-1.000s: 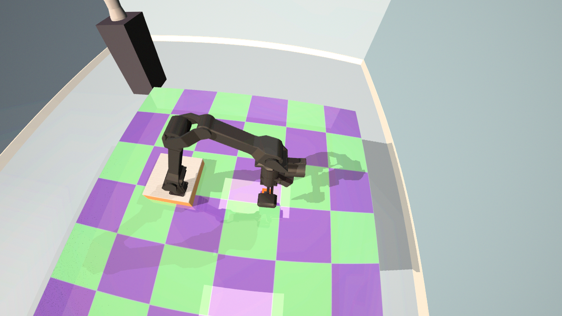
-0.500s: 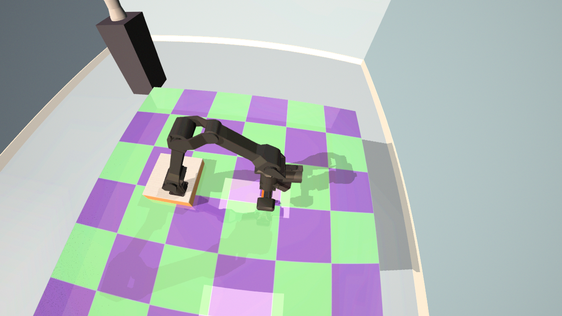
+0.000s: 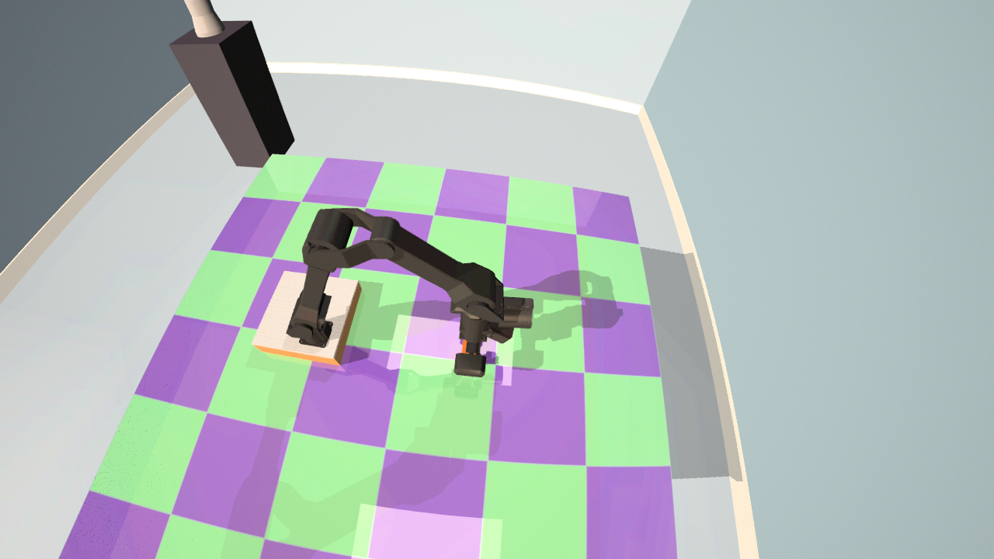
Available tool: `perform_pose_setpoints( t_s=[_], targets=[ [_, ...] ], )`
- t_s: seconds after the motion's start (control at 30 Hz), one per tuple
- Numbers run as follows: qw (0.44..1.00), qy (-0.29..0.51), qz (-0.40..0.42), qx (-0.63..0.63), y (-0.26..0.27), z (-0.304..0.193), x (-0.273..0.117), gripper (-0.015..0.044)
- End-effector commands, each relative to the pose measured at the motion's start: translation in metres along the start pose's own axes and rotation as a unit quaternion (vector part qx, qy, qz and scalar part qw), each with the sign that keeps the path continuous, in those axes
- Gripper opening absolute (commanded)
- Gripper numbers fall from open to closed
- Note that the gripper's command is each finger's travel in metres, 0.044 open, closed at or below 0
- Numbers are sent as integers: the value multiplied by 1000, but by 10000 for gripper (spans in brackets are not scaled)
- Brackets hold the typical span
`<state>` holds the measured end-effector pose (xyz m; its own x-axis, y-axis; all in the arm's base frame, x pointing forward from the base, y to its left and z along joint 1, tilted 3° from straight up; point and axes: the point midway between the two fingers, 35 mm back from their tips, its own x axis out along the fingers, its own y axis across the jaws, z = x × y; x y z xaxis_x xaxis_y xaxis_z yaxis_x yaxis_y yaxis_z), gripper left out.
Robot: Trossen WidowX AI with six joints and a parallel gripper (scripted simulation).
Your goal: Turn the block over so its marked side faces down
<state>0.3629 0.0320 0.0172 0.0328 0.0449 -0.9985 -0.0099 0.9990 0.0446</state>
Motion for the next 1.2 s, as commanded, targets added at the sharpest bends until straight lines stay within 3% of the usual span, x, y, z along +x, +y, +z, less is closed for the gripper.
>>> perform_pose_setpoints(
  t_s=[0.0, 0.2, 0.4, 1.1, 1.17],
  targets=[
    [1000, 4, 2, 3, 0, -2, 8, 440],
    [1000, 4, 2, 3, 0, -2, 15, 440],
    [1000, 4, 2, 3, 0, -2, 15, 282],
    [1000, 4, 2, 3, 0, -2, 15, 142],
    [1000, 4, 2, 3, 0, -2, 11, 90]
  ],
)
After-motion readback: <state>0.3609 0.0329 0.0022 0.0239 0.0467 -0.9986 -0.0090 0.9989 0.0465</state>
